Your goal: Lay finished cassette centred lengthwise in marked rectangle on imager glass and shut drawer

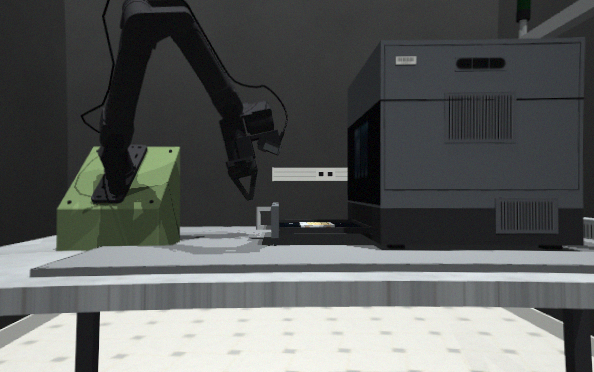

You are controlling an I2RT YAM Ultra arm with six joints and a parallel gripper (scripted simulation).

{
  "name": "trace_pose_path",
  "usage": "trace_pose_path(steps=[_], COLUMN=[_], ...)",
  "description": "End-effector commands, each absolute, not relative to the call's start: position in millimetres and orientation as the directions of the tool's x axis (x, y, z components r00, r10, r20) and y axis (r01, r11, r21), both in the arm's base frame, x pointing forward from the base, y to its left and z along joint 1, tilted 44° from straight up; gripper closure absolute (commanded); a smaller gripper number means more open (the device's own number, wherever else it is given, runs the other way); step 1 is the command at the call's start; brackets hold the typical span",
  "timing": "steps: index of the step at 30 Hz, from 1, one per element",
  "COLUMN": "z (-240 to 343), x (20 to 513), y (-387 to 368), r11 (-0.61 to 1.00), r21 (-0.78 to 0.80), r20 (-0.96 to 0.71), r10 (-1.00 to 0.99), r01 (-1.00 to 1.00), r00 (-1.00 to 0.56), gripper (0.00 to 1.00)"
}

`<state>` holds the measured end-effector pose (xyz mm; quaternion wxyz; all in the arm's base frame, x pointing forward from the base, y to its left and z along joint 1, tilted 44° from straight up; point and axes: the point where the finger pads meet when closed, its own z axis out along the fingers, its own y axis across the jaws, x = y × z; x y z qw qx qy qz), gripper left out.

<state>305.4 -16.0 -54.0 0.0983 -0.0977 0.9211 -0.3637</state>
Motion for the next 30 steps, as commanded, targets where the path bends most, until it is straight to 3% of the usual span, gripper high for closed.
trace_pose_path(steps=[1, 30], z=[-59.5, -84.1], x=[310.3, 318.7], y=[-16.7, -33.6], r11=[0.718, 0.721], r21=[-0.687, -0.682], r20=[-0.12, -0.119], r10=[-0.263, -0.275], r01=[-0.112, -0.123], r00=[-0.957, -0.954], gripper=[0.65, 0.65])
